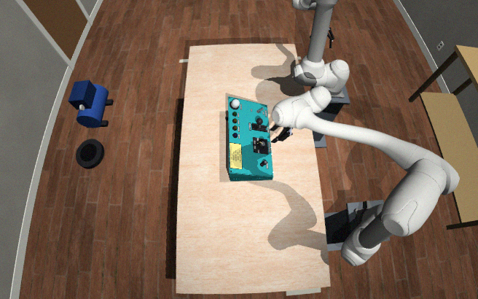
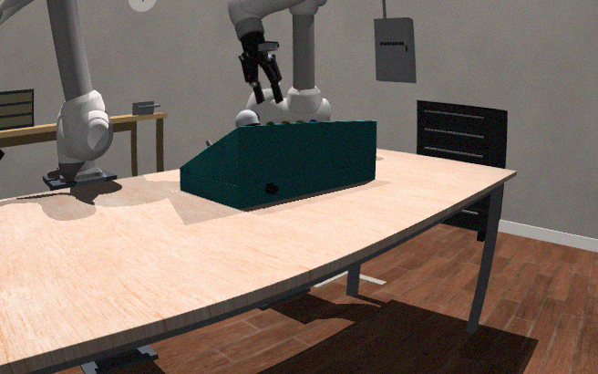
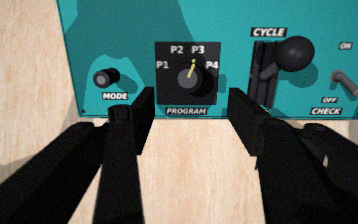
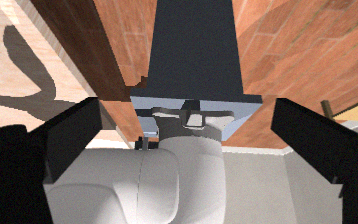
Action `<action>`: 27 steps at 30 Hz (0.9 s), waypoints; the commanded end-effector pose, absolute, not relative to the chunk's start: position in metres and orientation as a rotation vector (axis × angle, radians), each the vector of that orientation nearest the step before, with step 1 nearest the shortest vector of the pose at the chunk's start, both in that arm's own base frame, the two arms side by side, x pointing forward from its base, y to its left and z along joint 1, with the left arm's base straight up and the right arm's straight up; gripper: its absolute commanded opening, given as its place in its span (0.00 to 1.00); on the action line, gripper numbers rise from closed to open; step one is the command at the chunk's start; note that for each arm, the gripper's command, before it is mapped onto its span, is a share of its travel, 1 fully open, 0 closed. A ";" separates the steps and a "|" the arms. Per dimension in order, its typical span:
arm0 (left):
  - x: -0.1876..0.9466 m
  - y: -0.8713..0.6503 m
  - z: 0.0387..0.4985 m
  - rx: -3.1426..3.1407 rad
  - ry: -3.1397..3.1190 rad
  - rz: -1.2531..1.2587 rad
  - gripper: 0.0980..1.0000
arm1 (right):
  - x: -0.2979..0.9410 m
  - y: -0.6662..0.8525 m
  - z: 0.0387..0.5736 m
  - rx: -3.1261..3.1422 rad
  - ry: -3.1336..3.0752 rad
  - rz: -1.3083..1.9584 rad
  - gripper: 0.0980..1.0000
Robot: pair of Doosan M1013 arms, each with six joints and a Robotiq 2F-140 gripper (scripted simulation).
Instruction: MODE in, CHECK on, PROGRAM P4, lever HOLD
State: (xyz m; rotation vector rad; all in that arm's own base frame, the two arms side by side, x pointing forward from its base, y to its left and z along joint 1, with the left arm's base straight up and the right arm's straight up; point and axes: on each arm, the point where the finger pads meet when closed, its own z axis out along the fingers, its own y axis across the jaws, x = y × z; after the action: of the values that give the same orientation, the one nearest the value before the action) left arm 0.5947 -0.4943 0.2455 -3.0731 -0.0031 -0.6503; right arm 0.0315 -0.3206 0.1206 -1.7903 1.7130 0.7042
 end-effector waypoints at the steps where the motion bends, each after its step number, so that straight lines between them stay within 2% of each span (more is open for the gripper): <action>1: 0.595 -0.495 0.247 -3.074 -0.003 -0.653 0.44 | 0.032 -0.321 0.121 -1.791 1.714 0.703 1.00; 27: 0.605 -0.495 0.225 -3.074 -0.003 -0.653 0.44 | 0.032 -0.321 0.121 -1.791 1.714 0.703 1.00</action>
State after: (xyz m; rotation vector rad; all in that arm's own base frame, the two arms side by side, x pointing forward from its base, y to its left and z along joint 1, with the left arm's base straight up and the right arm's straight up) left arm 0.6019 -0.4943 0.2297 -3.0732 -0.0030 -0.6505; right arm 0.0315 -0.3206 0.1206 -1.7903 1.7130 0.7042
